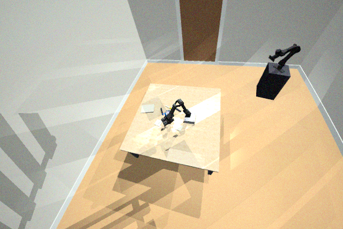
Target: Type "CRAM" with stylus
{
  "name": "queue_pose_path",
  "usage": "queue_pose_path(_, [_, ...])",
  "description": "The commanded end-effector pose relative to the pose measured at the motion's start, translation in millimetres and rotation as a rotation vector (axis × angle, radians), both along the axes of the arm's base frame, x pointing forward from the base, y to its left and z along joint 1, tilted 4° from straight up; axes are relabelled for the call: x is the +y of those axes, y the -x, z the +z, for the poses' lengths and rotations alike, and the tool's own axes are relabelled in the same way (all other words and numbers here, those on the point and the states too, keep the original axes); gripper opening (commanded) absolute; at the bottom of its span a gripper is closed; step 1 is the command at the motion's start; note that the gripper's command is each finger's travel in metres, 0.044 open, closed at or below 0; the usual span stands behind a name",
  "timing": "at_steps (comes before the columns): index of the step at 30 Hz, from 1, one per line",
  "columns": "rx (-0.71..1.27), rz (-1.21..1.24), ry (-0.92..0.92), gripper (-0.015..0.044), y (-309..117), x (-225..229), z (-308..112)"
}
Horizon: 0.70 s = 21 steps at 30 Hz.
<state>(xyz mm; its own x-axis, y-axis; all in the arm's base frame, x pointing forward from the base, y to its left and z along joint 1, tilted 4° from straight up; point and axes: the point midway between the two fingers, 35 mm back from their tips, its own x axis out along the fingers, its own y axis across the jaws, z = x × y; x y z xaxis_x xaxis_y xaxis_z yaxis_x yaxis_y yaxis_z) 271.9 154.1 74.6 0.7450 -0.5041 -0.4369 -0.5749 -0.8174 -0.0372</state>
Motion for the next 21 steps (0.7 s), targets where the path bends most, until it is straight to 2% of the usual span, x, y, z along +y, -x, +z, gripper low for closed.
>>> queue_pose_path(1, [0.006,-0.003,-0.002,0.0000,-4.8,-10.3,1.1])
queue_pose_path(11, [-0.004,-0.003,0.005,0.0000,-22.2,-51.1,8.2])
queue_pose_path(21, [-0.004,-0.004,0.005,0.0000,-23.2,-52.9,-11.5])
